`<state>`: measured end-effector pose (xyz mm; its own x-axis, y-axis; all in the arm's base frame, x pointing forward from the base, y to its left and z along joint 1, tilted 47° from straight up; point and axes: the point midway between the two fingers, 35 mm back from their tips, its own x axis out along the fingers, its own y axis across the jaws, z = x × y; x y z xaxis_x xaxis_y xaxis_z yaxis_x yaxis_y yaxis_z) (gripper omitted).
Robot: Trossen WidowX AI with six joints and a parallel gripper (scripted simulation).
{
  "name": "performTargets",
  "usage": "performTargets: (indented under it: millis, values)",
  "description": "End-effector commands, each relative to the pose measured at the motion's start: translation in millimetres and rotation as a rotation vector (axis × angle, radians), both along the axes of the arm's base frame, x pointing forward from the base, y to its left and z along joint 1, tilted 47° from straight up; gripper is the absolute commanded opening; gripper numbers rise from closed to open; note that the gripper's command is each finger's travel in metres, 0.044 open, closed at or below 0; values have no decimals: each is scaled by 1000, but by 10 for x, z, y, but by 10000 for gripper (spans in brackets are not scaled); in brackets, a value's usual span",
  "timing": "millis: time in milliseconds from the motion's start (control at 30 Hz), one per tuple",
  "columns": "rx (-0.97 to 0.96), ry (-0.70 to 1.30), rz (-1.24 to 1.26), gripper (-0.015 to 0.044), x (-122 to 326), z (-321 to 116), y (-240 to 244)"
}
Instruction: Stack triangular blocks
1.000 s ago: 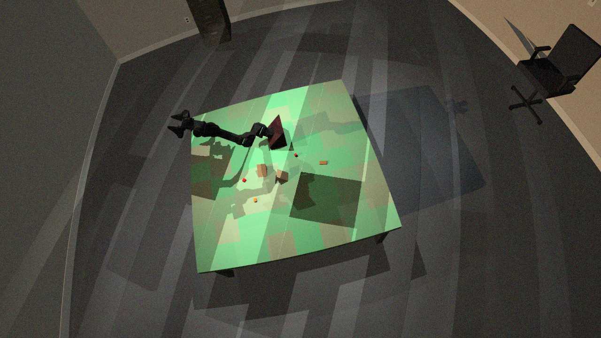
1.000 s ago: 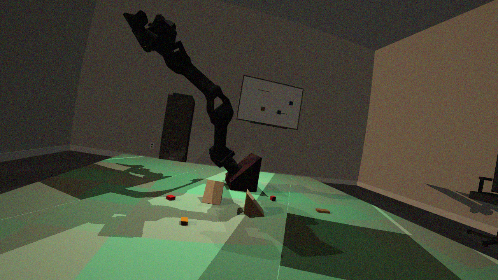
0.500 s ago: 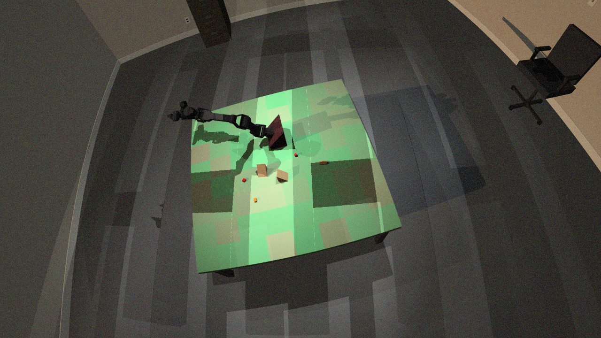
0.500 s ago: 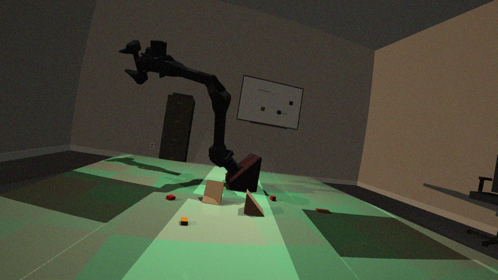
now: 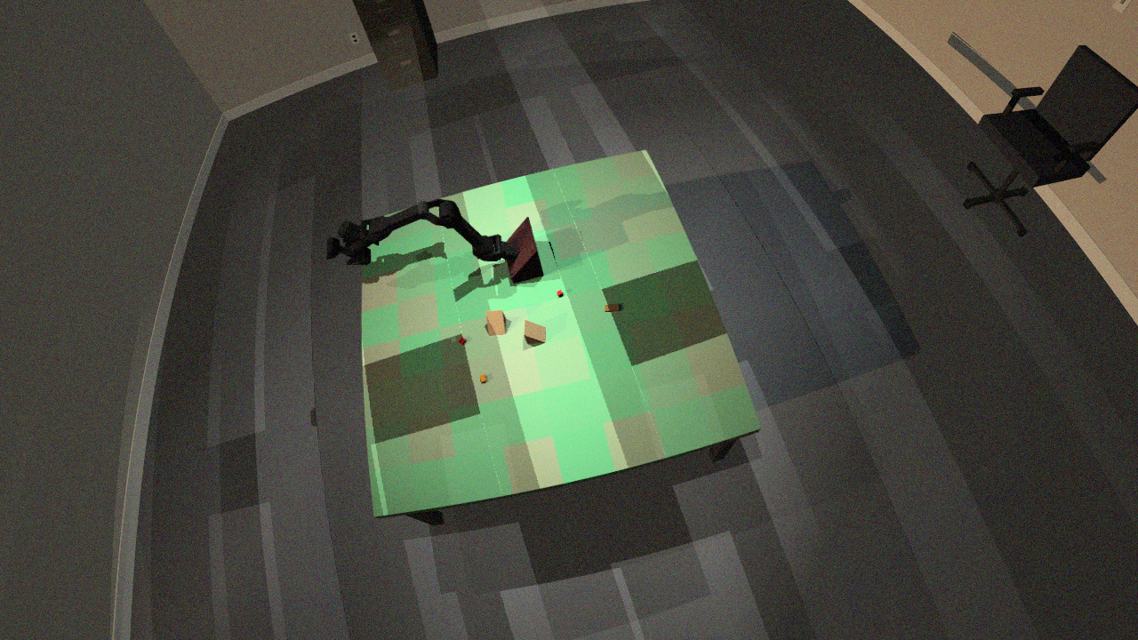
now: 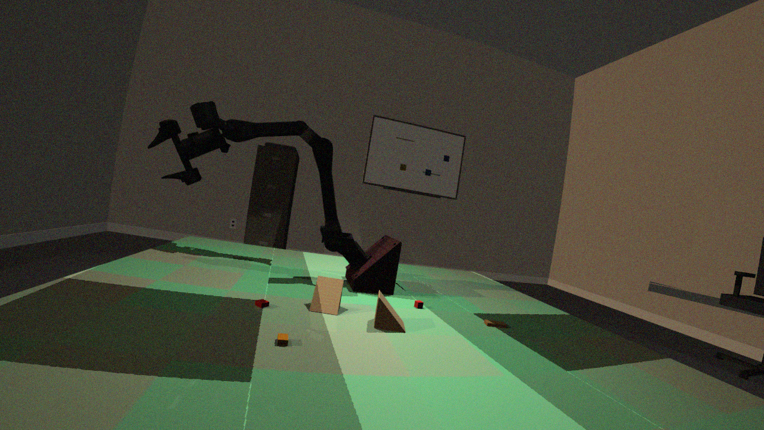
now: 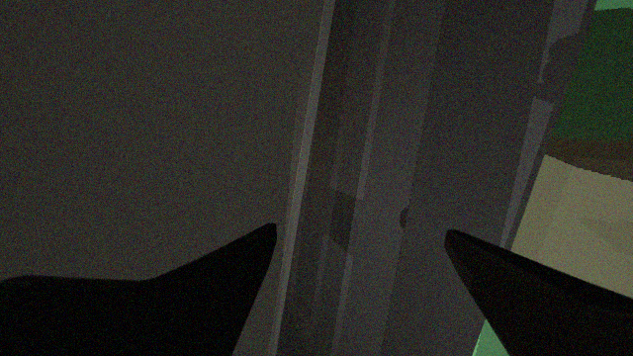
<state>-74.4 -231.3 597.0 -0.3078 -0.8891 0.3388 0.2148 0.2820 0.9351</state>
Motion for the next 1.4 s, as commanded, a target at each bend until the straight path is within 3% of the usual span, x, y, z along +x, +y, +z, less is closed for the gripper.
performTargets:
  millis: [0,367,633,1033,1367]
  values:
    - [136,-118,141,440,281,-406,-546]
    - [471,-187,398,440,1355,-1352,-1182]
    - [752,-199,546,440,2363,-2157,-1207]
    - [1120,-72,654,440,3602,-3332,-598]
    - [1373,215,589,440,4184,-4336,452]
